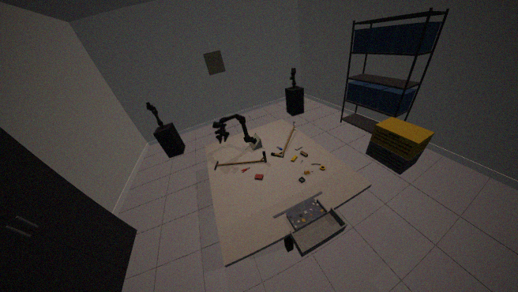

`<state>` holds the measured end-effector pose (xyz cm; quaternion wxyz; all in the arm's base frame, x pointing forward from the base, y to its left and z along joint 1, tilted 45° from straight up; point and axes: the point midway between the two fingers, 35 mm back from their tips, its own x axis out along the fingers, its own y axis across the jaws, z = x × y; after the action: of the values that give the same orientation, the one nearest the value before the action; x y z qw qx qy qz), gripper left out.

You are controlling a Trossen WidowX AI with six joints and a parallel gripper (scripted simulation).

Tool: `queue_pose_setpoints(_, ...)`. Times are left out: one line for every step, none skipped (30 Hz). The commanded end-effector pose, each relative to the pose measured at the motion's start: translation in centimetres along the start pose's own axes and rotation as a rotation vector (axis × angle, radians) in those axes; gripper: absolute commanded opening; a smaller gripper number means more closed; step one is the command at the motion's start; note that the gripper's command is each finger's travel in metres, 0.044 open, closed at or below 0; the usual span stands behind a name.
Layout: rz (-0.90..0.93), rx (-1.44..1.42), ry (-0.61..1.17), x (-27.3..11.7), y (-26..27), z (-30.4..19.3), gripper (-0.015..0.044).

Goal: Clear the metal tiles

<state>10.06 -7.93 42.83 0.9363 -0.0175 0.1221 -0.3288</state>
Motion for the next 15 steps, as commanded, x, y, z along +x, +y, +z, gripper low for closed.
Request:
queue_pose_setpoints(0.038,-0.022,0.021,1.0,0.3,0.1,0.044)
queue_pose_setpoints(0.048,-0.026,0.025,1.2,0.4,0.1,0.044)
queue_pose_setpoints(0.057,-0.03,0.029,1.5,0.5,0.1,0.044)
queue_pose_setpoints(0.067,-0.034,0.034,1.7,0.7,0.1,0.044)
queue_pose_setpoints(0.077,-0.038,0.038,1.9,0.8,0.1,0.044)
queue_pose_setpoints(0.086,-0.042,0.042,2.1,0.9,0.1,0.044)
queue_pose_setpoints(0.096,-0.046,0.047,2.3,1.0,0.1,0.044)
queue_pose_setpoints(0.106,-0.051,0.051,2.5,1.2,0.1,0.044)
queue_pose_setpoints(0.115,-0.055,0.055,2.8,1.3,0.2,0.044)
queue_pose_setpoints(0.125,-0.059,0.059,3.0,1.5,0.2,0.044)
queue_pose_setpoints(0.134,-0.064,0.063,3.2,1.7,0.2,0.044)
queue_pose_setpoints(0.144,-0.069,0.068,3.4,1.8,0.2,0.044)
queue_pose_setpoints(0.154,-0.073,0.072,3.6,2.0,0.2,0.044)
queue_pose_setpoints(0.163,-0.078,0.076,3.8,2.2,0.2,0.044)
queue_pose_setpoints(0.173,-0.083,0.08,4.0,2.3,0.2,0.044)
